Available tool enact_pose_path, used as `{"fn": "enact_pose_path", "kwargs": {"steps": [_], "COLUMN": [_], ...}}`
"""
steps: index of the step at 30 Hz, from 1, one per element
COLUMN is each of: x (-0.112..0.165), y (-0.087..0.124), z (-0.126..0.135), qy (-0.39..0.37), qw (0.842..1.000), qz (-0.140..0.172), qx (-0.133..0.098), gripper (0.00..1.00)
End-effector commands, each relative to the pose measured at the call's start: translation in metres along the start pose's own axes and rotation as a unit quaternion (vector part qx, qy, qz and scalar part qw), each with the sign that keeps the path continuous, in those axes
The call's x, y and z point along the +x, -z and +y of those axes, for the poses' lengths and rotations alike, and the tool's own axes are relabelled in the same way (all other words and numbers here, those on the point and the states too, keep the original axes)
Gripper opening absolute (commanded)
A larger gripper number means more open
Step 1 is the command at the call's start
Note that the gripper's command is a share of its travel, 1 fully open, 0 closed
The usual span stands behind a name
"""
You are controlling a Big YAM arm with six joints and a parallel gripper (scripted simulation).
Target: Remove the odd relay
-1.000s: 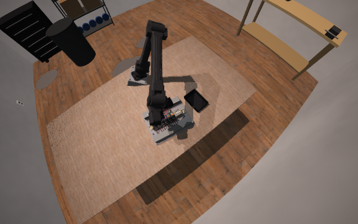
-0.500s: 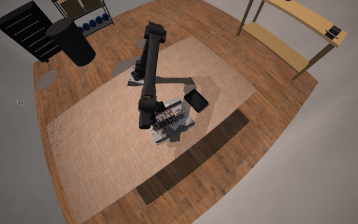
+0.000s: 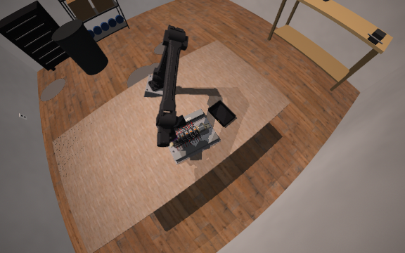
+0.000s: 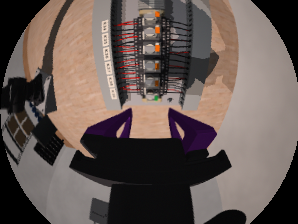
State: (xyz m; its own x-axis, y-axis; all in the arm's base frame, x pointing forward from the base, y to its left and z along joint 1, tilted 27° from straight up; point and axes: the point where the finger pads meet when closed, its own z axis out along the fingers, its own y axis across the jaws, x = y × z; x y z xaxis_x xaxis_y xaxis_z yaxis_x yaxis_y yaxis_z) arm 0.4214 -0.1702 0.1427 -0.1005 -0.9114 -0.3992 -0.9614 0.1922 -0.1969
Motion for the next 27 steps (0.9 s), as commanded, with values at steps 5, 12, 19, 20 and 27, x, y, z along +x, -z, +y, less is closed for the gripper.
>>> {"fn": "enact_pose_path", "kwargs": {"steps": [5, 12, 19, 20, 27], "x": [-0.0034, -0.0003, 0.001, 0.0011, 0.0031], "y": [0.0247, 0.0245, 0.0234, 0.0233, 0.0278], "z": [-0.0147, -0.0148, -0.0147, -0.0147, -0.0178], "qy": [0.018, 0.015, 0.014, 0.014, 0.012], "qw": [0.999, 0.999, 0.999, 0.999, 0.999], "qz": [0.011, 0.011, 0.01, 0.01, 0.011], "qx": [0.029, 0.028, 0.027, 0.027, 0.028], "gripper": [0.59, 0.59, 0.59, 0.59, 0.59]}}
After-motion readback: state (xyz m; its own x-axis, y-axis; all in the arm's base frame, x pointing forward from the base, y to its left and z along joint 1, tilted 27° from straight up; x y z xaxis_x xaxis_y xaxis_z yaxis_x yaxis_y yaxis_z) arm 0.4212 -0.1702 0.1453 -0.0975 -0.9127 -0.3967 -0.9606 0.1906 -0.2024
